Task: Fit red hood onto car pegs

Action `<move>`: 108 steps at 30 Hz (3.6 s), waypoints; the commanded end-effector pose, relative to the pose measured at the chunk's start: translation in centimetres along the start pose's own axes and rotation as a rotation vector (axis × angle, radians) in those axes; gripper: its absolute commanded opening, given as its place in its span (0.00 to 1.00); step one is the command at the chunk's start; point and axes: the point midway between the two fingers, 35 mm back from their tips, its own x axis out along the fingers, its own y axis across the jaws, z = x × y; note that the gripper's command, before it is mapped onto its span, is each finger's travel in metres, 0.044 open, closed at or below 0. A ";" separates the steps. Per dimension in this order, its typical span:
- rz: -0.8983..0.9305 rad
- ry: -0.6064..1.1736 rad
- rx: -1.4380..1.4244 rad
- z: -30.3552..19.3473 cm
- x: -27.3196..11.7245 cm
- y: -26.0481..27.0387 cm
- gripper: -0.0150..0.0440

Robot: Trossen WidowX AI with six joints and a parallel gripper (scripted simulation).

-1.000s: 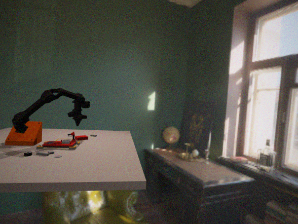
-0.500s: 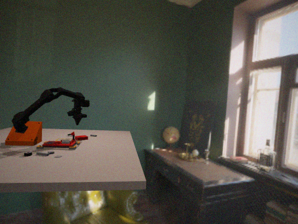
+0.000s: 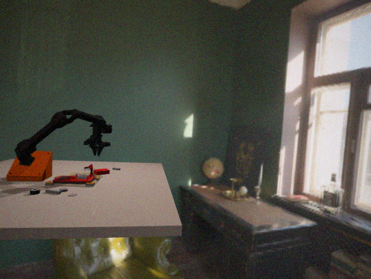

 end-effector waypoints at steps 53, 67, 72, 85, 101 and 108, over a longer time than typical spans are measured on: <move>-0.022 0.010 -2.631 -2.9 4.6 1.7 1.00; -0.021 0.010 -2.631 -2.9 4.9 1.7 1.00; -0.021 0.010 -2.631 -3.0 5.4 1.8 1.00; -0.021 0.009 -2.630 -3.0 6.6 1.8 1.00; -0.022 0.008 -2.630 -3.0 8.1 1.8 1.00; -0.022 0.008 -2.630 -2.9 8.7 1.9 1.00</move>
